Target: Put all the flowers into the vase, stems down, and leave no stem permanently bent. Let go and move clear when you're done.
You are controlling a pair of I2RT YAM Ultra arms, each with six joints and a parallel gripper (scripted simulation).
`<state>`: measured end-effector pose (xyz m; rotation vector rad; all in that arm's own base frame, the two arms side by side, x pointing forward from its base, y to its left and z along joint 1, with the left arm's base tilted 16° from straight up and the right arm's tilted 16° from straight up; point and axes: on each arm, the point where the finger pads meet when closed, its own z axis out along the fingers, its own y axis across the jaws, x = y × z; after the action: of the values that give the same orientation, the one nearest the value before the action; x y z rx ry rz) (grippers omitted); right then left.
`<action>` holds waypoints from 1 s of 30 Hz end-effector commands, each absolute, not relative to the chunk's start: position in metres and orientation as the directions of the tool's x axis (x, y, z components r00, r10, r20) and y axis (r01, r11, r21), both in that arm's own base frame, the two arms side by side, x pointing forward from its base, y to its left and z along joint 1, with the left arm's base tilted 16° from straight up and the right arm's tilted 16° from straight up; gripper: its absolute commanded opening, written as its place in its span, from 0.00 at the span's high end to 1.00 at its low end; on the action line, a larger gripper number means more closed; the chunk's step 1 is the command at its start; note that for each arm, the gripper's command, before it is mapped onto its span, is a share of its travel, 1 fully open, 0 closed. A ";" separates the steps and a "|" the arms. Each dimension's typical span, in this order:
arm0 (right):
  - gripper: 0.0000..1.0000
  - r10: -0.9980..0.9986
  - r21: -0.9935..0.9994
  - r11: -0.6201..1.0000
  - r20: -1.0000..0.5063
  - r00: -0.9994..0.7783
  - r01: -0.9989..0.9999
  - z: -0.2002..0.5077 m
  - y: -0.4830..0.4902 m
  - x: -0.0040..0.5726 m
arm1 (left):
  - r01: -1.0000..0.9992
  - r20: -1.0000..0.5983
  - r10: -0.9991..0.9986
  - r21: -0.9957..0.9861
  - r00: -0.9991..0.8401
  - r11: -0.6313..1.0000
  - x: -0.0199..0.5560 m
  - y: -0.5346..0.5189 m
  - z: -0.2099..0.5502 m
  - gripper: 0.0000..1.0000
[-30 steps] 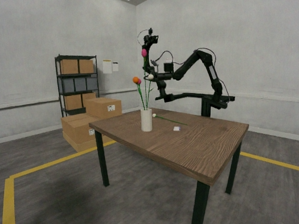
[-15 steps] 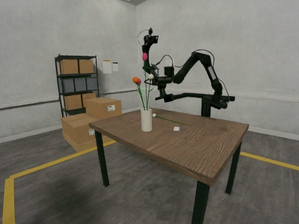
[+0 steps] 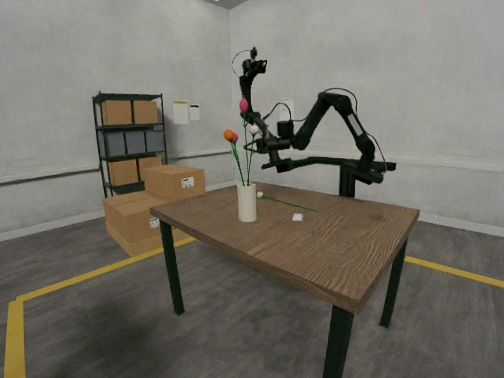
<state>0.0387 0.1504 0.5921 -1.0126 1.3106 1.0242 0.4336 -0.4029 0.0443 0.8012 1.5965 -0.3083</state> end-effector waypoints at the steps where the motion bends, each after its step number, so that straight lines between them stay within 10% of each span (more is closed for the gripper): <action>1: 0.70 -0.009 0.003 0.257 -1.000 -0.006 -0.966 0.591 0.157 0.041 | 0.650 -0.956 0.292 0.244 0.036 0.720 0.433 -0.398 0.042 1.00; 30: 0.70 -0.009 0.003 0.257 -1.000 -0.006 -0.966 0.591 0.157 0.041 | 0.645 -0.965 0.248 0.241 0.083 0.725 0.434 -0.386 0.005 1.00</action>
<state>0.0387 0.1504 0.5921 -1.0126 1.3106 1.0242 0.4234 -0.3692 -0.0333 0.8056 1.6106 -0.3069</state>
